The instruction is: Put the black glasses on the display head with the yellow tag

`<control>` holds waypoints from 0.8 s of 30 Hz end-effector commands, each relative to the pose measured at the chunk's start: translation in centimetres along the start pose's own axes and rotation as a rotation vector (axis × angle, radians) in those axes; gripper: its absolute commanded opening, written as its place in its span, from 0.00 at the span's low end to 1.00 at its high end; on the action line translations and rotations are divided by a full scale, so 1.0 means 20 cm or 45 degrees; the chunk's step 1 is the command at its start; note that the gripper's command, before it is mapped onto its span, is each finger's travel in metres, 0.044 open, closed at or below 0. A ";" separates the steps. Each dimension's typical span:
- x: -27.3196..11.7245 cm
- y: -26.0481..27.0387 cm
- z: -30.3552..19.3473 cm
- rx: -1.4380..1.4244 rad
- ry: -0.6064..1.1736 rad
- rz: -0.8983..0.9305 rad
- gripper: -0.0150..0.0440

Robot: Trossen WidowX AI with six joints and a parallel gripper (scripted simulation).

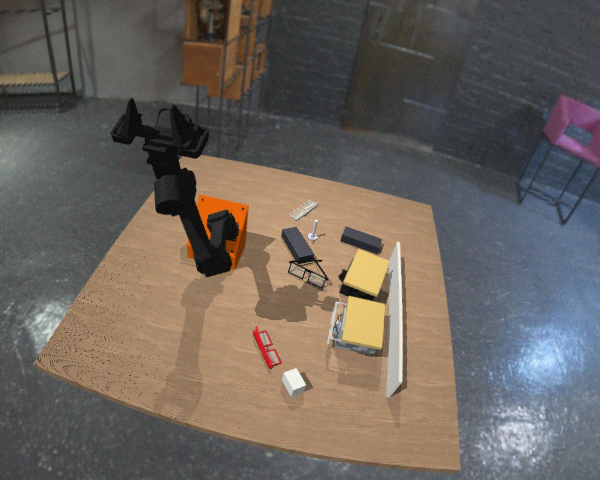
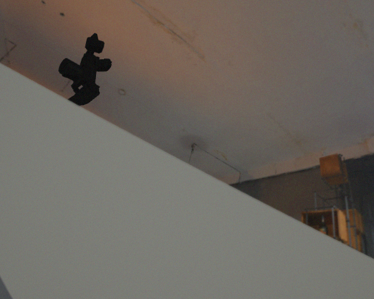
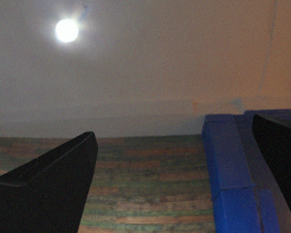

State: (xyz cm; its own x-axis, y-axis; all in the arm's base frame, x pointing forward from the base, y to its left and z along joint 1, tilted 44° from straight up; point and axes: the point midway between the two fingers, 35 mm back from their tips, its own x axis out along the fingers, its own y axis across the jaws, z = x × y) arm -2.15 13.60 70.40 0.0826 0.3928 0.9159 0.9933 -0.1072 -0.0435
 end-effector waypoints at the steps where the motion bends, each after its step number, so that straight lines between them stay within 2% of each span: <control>1: 0.00 0.00 0.00 0.000 0.000 0.000 0.98; 8: 0.00 0.00 0.00 0.000 0.000 0.000 1.00; 13: 0.00 0.00 0.14 -0.178 -0.081 -0.003 0.78; 24: -0.08 0.04 0.81 -0.750 -0.515 -0.079 0.29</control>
State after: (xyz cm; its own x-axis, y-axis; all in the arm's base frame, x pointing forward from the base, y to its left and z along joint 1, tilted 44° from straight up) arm -1.22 25.00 64.53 0.1278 0.6528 0.7467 0.8588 -0.4495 0.2460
